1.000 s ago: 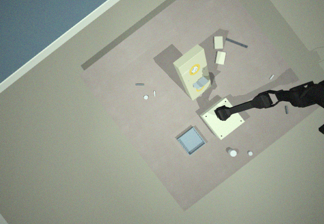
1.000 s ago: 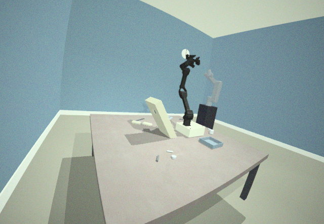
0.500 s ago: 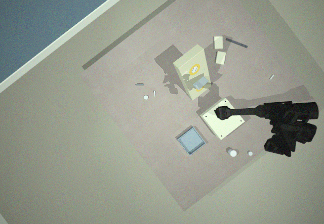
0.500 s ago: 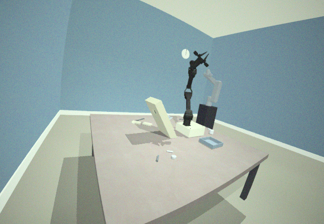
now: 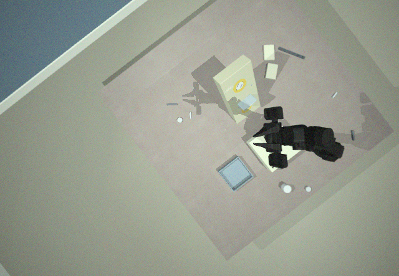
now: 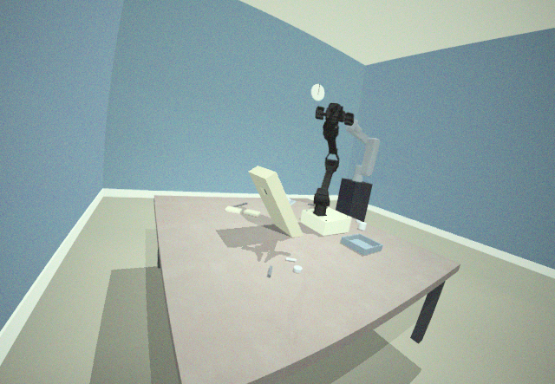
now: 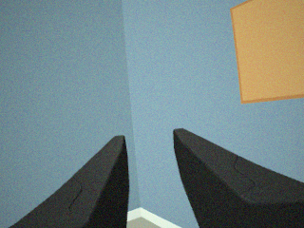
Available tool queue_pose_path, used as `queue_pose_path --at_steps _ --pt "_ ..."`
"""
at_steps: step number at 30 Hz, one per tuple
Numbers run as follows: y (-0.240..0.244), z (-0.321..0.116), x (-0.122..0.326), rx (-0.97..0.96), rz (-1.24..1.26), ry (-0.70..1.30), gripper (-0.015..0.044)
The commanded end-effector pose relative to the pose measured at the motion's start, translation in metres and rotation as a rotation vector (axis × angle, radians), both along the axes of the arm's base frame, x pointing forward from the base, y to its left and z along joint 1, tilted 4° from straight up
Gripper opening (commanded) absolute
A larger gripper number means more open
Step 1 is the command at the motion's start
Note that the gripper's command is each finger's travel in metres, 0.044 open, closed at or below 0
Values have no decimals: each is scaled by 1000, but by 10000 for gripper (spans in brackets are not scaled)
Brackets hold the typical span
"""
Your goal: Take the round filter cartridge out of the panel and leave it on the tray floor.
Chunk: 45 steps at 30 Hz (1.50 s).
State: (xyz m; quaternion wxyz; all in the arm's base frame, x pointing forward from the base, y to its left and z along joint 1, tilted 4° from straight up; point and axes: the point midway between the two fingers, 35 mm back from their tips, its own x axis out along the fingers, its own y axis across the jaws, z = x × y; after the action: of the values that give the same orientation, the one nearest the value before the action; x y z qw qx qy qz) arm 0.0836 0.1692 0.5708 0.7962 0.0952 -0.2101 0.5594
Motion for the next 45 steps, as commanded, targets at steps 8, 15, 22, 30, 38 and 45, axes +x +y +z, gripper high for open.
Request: queue_pose_path --at_steps 8,15,22,30,38,45 --pt "-21 -151 118 -47 -373 705 98" --pt "-71 -254 156 37 -659 1104 98" --pt "-121 -335 160 162 -917 1395 98" --pt "-122 -336 160 164 -920 1398 98" --pt "-122 -337 161 164 -920 1398 98" --pt "-120 -341 170 164 -919 1397 98"
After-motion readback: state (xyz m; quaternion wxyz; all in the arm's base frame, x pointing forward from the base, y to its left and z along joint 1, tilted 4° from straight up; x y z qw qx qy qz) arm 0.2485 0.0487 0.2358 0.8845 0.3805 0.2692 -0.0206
